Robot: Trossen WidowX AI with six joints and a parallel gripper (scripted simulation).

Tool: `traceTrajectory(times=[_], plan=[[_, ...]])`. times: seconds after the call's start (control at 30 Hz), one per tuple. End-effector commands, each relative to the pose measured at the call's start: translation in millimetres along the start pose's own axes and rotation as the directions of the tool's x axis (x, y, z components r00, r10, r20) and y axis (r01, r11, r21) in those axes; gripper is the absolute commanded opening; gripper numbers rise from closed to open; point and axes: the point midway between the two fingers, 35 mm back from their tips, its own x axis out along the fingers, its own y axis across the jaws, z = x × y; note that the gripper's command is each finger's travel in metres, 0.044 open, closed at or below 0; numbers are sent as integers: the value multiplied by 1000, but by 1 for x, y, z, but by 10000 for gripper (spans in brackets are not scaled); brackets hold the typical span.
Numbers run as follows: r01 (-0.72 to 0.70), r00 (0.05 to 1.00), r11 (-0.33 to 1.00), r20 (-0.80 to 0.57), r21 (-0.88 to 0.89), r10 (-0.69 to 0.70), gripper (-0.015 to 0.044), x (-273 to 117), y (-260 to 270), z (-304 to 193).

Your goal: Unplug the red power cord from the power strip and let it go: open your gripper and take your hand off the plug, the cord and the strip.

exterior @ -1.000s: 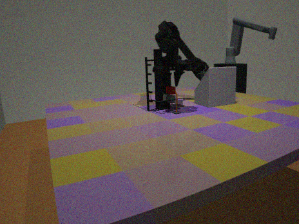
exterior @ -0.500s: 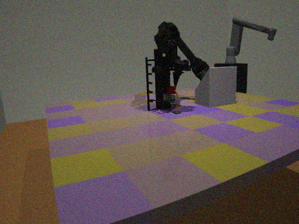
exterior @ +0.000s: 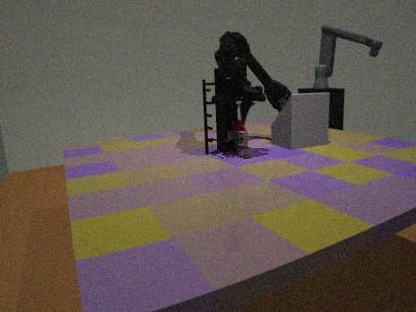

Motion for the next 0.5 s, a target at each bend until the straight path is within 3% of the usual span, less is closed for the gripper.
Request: traceTrajectory(times=[0.0, 0.2, 0.47], plan=[[2, 1000, 1000, -1, 2, -2, 55, 0, 0, 0], [2, 1000, 1000, -1, 2, -2, 0, 0, -1, 0], [3, 1000, 1000, 1, 1, -3, 0, -1, -2, 10]])
